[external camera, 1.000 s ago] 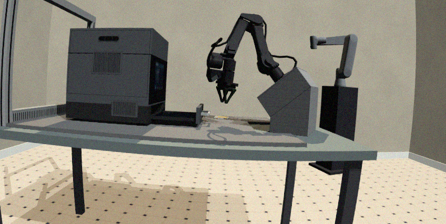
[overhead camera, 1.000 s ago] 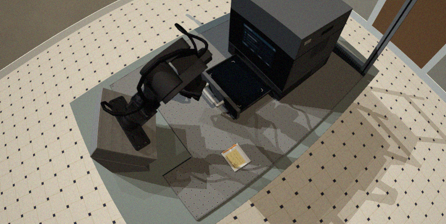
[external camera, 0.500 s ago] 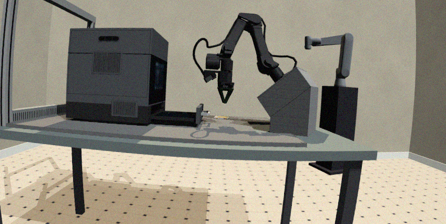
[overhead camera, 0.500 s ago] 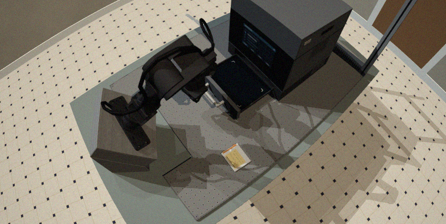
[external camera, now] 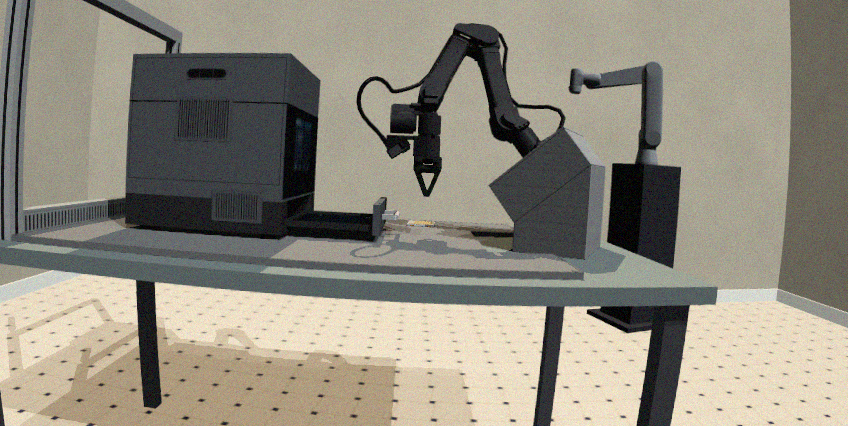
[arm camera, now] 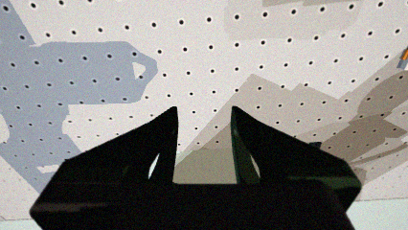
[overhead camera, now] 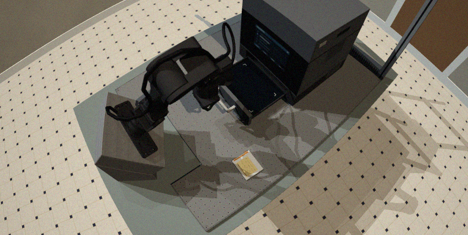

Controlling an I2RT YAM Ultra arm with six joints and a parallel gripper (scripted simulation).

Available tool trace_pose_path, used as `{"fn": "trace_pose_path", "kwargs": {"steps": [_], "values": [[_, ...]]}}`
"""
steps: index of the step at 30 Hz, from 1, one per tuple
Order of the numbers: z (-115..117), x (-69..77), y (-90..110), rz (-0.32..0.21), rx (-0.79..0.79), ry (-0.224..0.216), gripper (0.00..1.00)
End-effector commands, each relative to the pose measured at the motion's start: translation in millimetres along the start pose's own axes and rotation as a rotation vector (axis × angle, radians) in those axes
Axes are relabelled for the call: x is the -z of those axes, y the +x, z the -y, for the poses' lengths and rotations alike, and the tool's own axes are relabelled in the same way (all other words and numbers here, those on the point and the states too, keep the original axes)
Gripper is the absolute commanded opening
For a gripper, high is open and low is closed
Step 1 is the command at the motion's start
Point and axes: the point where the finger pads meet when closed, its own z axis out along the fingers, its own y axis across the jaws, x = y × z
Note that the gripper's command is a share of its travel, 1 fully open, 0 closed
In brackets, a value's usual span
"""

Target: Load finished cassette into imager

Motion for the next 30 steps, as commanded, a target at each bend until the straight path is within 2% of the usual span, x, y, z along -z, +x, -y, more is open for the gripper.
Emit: {"fn": "trace_pose_path", "kwargs": {"steps": [1,6,9,12,13,15,27,30], "values": [[14,1.2,-3,0.025,-0.139,-0.019,0.35],[39,-1.3,-8,0.030,-0.307,-0.020,0.35],[57,3.0,-26,0.067,-0.416,-0.023,0.35],[63,2.4,-26,0.068,-0.448,-0.023,0.35],[66,-4.1,-22,0.041,-0.474,-0.021,0.35],[75,-7.4,-21,0.032,-0.538,-0.020,0.35],[137,-15.9,-25,0.033,-0.934,-0.021,0.35],[142,-16.7,-25,0.029,-0.967,-0.020,0.35]]}}
